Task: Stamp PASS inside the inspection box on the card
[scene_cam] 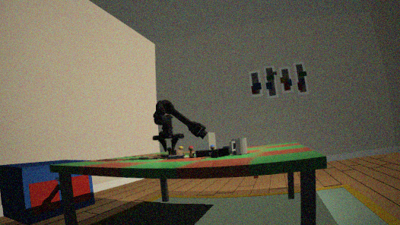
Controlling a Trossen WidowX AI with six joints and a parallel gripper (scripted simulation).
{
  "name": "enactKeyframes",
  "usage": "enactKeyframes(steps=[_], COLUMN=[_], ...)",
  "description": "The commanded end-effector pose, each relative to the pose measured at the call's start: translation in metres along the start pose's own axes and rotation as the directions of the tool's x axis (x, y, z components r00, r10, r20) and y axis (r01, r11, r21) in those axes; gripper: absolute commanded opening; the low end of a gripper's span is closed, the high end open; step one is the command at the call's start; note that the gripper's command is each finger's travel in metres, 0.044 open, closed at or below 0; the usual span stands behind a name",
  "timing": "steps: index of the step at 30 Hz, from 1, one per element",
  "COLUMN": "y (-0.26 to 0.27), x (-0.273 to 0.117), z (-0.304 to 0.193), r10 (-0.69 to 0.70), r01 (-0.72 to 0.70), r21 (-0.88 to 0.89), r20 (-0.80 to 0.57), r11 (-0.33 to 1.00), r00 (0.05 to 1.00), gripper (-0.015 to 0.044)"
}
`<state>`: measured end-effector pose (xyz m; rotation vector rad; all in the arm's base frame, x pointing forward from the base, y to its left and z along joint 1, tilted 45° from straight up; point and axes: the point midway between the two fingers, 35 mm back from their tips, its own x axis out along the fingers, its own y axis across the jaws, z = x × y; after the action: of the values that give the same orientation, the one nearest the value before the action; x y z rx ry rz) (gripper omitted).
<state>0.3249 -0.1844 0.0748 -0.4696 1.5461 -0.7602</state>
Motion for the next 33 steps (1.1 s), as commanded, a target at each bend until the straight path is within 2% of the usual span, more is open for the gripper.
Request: enactKeyframes(steps=[1, 12, 33], y=[-0.001, -0.001, -0.001], x=[0.008, 0.018, 0.016], z=[-0.002, -0.003, -0.002], r10=[-0.005, -0.007, -0.002], r01=[0.005, 0.007, 0.002], r21=[-0.007, -0.007, 0.0], r20=[-0.005, -0.005, -0.002], r11=[1.0, 1.0, 1.0], r00=[1.0, 1.0, 1.0], gripper=[0.0214, 0.0214, 0.0074])
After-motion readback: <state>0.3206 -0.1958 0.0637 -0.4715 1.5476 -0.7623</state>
